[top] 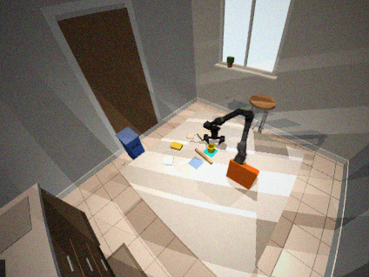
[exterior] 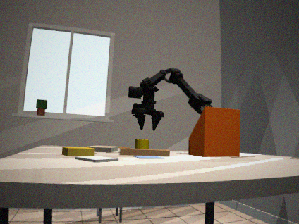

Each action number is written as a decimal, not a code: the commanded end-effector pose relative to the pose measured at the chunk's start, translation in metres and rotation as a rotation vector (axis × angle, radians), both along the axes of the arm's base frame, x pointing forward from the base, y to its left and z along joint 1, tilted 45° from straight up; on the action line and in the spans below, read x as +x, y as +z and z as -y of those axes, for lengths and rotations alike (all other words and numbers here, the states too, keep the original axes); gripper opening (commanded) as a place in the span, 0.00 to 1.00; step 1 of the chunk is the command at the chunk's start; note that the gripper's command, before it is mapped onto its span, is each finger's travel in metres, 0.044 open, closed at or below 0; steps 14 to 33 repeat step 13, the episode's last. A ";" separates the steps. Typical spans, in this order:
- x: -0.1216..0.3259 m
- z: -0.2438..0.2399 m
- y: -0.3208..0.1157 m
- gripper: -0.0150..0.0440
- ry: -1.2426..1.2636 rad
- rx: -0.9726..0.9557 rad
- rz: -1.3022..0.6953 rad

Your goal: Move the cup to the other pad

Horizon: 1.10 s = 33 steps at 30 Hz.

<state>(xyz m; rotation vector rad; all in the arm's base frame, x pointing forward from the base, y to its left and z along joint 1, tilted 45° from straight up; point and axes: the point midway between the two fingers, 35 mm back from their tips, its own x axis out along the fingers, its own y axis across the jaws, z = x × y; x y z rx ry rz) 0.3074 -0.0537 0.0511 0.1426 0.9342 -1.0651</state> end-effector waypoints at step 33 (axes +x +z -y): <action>-0.005 -0.022 0.017 1.00 0.002 -0.002 0.007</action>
